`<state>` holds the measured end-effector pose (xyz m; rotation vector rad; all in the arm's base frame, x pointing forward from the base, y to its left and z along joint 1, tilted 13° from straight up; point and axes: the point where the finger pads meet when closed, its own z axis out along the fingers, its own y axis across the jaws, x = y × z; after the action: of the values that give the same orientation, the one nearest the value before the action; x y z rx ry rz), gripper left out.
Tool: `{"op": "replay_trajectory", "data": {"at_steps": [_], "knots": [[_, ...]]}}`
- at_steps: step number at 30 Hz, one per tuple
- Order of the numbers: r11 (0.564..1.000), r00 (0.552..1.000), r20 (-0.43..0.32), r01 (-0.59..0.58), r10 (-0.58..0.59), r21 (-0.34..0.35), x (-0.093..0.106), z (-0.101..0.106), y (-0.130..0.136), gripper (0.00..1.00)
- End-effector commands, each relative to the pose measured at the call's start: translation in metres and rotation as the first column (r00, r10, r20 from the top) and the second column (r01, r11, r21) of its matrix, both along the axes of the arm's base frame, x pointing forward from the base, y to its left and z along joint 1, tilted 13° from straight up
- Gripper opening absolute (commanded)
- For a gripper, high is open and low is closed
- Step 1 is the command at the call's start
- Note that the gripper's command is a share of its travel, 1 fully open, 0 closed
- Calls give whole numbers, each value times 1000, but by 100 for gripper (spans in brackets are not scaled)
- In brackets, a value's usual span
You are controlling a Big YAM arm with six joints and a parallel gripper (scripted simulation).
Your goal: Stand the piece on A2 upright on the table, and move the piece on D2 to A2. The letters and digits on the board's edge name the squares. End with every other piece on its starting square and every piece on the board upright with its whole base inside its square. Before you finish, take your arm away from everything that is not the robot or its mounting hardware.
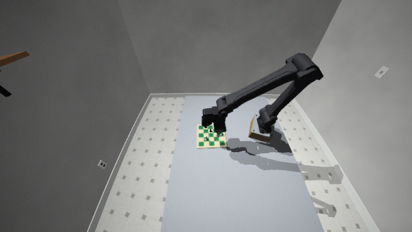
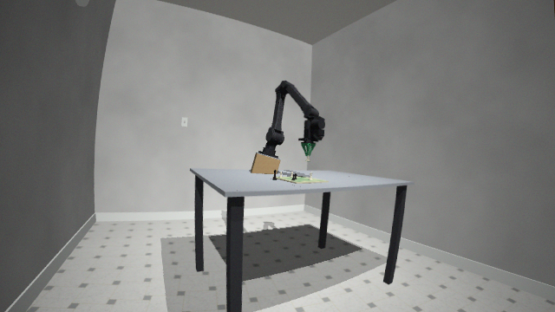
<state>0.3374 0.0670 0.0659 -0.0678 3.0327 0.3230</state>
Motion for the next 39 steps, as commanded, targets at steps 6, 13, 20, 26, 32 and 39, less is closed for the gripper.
{"op": "replay_trajectory", "data": {"at_steps": [6, 13, 20, 26, 32, 39], "knots": [[1000, 1000, 5, 2, -2, -1, 2, -28, 9, 0], [1000, 1000, 4, 2, -2, -1, 4, -62, 16, 0], [1000, 1000, 3, 2, -2, 0, 5, -80, 21, 0], [1000, 1000, 6, 11, -11, 0, 7, -90, 20, 0], [1000, 999, 33, 5, -5, 4, 11, -82, 21, 0], [1000, 1000, 26, 5, -5, 3, 10, -83, 21, 0]]}}
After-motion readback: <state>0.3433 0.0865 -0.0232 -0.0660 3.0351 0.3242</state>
